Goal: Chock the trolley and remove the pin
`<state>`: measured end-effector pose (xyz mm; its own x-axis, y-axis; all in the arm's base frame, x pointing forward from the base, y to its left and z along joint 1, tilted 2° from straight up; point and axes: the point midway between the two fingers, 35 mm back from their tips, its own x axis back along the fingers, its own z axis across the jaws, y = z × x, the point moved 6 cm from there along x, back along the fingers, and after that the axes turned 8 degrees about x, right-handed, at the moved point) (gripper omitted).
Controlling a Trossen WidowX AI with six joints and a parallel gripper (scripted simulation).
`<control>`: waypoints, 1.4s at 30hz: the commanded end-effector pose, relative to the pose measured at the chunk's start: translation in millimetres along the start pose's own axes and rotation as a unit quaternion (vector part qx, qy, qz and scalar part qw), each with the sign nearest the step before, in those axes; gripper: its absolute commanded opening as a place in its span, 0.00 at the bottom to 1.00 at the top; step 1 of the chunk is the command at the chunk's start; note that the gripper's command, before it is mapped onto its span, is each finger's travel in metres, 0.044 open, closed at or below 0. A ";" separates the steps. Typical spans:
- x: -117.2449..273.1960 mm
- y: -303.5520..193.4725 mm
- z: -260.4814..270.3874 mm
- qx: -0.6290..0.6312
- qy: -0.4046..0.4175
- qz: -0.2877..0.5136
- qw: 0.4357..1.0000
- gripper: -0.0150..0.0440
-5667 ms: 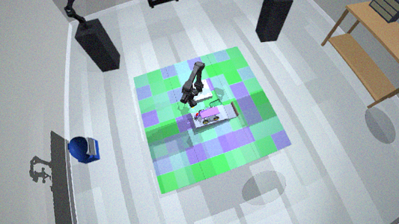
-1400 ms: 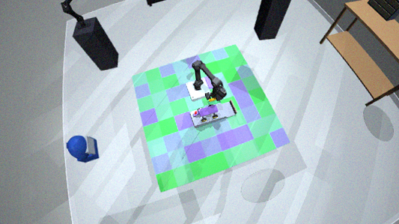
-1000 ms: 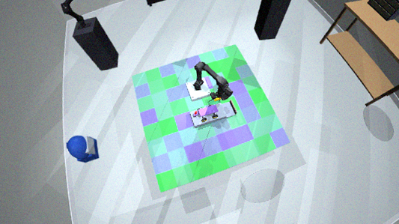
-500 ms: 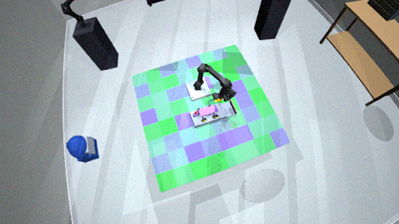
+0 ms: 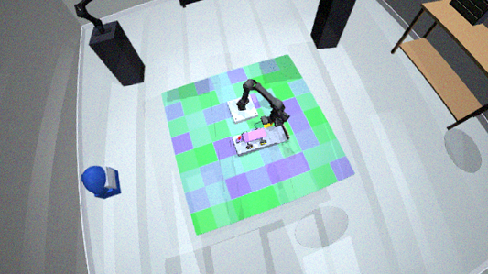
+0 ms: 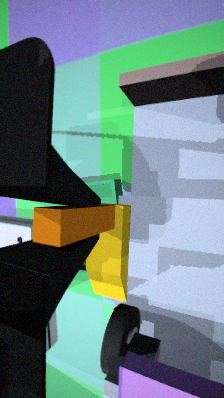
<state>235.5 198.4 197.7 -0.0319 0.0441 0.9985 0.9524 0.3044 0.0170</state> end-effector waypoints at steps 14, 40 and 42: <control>-45.5 0.5 -1.0 0.002 -0.003 0.000 1.000 0.25; -50.7 -4.6 -21.9 0.002 -0.004 0.000 1.000 0.25; -50.7 -5.1 -24.0 0.002 -0.004 0.000 1.000 0.25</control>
<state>239.0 175.4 147.6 -0.0279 0.0495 0.9984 0.9523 0.3051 0.0115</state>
